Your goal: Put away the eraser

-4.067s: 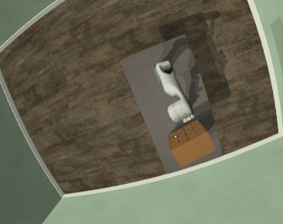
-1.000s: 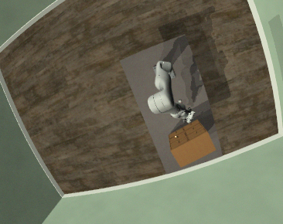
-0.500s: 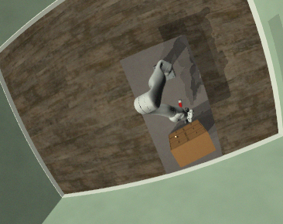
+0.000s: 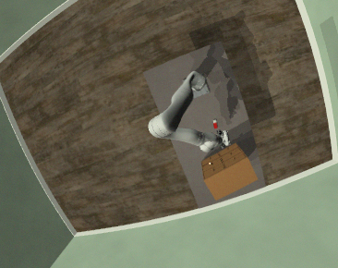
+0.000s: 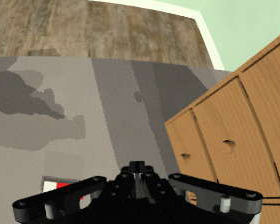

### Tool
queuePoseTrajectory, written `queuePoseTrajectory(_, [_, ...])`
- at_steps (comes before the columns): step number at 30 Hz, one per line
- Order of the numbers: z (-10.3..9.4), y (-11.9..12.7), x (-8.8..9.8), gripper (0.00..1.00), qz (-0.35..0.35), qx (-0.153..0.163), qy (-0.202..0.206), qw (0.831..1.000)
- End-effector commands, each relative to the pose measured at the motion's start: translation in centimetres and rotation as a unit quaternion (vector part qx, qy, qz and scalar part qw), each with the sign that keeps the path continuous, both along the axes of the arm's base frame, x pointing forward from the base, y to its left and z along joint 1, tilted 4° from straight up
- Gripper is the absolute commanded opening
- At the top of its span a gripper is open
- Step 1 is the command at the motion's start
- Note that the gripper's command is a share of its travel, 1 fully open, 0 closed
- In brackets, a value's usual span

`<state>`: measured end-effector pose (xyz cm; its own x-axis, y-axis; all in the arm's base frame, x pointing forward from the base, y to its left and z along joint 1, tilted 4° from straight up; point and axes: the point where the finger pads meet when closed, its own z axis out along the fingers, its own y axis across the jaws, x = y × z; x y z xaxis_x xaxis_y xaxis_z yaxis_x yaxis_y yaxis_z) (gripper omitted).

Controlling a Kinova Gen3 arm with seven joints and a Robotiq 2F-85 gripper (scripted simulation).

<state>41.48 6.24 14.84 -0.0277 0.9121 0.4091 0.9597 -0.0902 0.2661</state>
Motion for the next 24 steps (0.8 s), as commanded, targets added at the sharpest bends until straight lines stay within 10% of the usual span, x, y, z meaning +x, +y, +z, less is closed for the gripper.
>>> queuePoseTrajectory(1, [0.2,-0.4,0.2,0.0,0.021,0.001,-0.001,1.0])
queuePoseTrajectory(24, [2.2,-0.8,-1.3,0.0,0.306,-0.081,-0.035,0.948])
